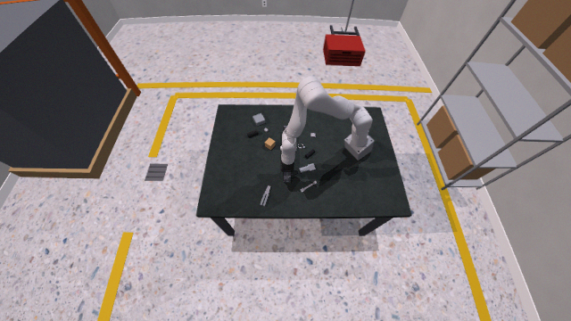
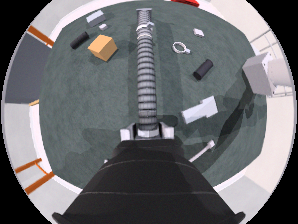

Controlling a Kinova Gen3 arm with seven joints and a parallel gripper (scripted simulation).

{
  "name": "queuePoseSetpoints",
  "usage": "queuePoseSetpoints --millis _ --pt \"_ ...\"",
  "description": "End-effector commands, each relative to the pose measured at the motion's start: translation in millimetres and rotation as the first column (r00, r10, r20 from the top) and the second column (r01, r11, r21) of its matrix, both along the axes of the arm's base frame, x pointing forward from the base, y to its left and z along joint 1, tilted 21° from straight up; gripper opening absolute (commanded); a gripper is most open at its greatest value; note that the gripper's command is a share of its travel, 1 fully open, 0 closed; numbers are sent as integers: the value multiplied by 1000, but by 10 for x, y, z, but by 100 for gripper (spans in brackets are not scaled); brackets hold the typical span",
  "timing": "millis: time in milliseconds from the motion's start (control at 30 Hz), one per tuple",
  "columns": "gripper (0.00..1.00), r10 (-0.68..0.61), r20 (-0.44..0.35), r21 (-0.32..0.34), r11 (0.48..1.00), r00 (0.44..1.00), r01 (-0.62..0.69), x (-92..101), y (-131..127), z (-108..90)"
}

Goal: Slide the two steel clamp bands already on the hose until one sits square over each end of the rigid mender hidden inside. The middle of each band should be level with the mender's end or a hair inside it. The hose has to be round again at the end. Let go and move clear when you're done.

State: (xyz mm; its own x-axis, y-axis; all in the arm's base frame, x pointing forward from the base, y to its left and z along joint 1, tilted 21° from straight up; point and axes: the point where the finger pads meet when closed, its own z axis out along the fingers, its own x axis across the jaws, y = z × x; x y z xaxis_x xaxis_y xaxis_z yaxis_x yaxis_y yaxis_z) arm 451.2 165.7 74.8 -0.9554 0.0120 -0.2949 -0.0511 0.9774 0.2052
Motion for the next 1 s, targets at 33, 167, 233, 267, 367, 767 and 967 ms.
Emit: queuePoseSetpoints --millis 33,167,233,267,367,767,967 --pt "86 -1 -1 -1 1000 1000 1 1 -6 -9" --pt "86 -1 -1 -1 1000 1000 1 1 -6 -9" --pt "86 -1 -1 -1 1000 1000 1 1 -6 -9" --pt "86 -1 -1 -1 1000 1000 1 1 -6 -9" --pt "86 -1 -1 -1 1000 1000 1 1 -6 -9" --pt "75 -1 -1 -1 1000 1000 1 1 -6 -9" --pt "75 -1 -1 -1 1000 1000 1 1 -6 -9"
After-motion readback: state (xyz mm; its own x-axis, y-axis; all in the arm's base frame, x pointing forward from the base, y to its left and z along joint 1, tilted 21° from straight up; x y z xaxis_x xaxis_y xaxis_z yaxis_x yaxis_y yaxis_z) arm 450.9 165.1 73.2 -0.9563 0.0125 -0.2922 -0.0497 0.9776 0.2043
